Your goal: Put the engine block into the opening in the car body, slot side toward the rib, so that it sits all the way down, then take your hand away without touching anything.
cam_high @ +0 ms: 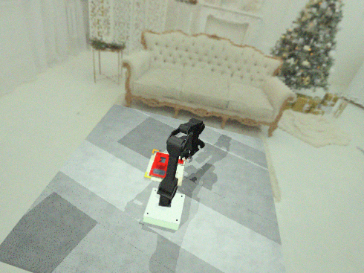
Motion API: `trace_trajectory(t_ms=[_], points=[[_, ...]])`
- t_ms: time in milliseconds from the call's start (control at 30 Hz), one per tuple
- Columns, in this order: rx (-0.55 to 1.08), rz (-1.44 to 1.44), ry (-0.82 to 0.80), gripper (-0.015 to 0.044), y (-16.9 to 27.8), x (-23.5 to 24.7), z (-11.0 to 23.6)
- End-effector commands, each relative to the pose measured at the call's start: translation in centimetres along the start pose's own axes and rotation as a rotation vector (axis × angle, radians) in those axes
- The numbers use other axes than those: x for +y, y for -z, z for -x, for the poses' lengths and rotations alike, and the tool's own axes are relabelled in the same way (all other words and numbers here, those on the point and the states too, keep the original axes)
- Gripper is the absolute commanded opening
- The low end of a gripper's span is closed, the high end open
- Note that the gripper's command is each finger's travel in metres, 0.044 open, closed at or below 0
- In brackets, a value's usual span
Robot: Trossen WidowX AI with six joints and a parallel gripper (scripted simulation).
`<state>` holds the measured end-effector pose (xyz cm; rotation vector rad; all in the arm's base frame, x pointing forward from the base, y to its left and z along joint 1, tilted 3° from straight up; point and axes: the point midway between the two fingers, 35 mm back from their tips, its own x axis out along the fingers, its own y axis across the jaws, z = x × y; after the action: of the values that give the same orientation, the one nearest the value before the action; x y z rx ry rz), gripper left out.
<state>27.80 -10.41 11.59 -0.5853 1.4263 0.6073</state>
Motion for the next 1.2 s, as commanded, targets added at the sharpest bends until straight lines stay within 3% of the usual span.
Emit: trace_trajectory(t_ms=[0, 1167], points=[[0.002, 0.113, 0.003, 0.0000, -0.7, 0.1, -0.3], [-0.005, 1.329, 0.005, 0.0000, -8.8, 2.9, -3.6]])
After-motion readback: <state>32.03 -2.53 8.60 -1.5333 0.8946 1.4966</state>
